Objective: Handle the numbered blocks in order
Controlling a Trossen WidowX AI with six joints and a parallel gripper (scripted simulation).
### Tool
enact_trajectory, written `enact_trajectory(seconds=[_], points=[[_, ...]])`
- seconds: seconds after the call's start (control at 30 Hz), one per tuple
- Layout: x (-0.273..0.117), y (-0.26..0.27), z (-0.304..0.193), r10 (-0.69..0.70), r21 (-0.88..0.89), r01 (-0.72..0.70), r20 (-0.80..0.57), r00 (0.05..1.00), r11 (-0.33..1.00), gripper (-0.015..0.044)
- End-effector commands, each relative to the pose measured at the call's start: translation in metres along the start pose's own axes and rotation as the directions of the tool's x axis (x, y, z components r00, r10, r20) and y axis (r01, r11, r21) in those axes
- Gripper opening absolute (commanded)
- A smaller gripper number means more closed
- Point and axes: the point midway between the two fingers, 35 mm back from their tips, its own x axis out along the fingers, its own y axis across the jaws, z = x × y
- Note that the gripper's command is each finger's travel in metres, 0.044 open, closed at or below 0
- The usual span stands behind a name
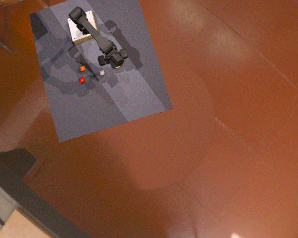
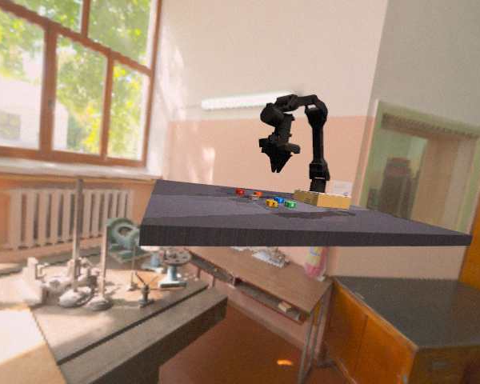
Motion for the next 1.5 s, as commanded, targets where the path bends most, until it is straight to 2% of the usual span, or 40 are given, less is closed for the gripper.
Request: enact_trajectory(seconds=[0.0, 0.27, 0.6, 0.77, 0.83, 1.0, 1.13, 1.47], points=[[-0.002, -0.001, -0.002, -0.008, 0.003, 0.008, -0.014, 1.000, 1.000, 0.0120], [-0.003, -0.008, -0.007, -0.009, 0.003, 0.009, -0.015, 1.000, 1.000, 0.0120], [-0.005, -0.091, -0.096, -0.015, 0.003, 0.016, -0.021, 1.000, 1.000, 0.0120], [-0.003, -0.095, -0.102, -0.016, 0.003, 0.016, -0.022, 1.000, 1.000, 0.0120], [0.008, -0.095, -0.101, -0.016, 0.003, 0.016, -0.022, 1.000, 1.000, 0.0172], [0.076, -0.096, -0.104, -0.016, 0.003, 0.016, -0.022, 1.000, 1.000, 0.0304], [0.078, -0.096, -0.104, -0.016, 0.003, 0.016, -0.022, 1.000, 1.000, 0.0400], [0.090, -0.096, -0.104, -0.016, 0.003, 0.016, -0.022, 1.000, 1.000, 0.0400]])
